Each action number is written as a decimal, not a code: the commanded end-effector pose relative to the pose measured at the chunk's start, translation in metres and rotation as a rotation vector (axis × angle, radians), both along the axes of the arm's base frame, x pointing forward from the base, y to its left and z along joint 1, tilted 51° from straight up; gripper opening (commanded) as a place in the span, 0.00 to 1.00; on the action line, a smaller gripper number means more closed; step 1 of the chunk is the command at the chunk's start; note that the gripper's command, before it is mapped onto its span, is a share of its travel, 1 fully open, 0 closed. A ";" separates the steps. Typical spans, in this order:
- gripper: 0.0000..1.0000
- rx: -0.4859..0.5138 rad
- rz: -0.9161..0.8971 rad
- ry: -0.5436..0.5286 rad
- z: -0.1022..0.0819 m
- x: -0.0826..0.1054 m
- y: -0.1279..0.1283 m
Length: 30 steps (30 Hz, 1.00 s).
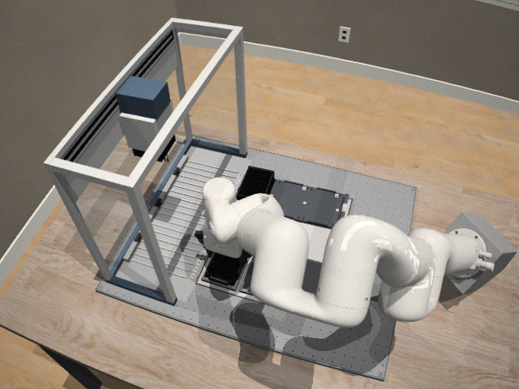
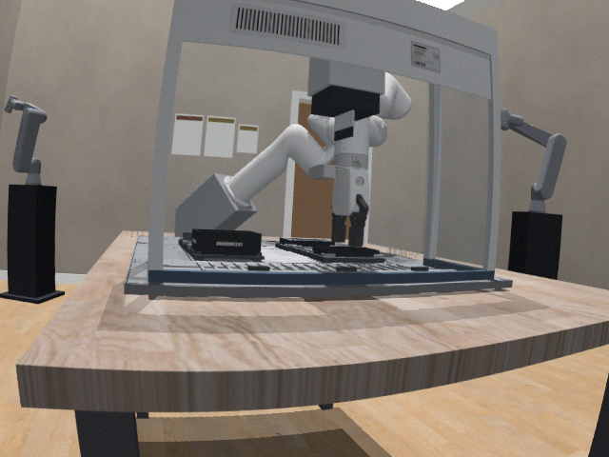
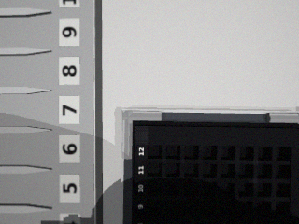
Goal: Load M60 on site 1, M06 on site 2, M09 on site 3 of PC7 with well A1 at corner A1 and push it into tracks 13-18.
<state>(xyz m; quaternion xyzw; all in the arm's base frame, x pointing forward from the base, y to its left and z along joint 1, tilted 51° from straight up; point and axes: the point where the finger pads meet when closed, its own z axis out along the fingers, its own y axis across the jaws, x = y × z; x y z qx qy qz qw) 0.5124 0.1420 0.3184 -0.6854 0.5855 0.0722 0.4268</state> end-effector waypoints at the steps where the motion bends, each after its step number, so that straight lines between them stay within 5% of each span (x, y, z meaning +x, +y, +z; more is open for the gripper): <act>1: 1.00 0.000 -0.002 -0.004 0.000 0.002 0.001; 30: 1.00 0.000 -0.002 -0.004 -0.007 0.006 0.009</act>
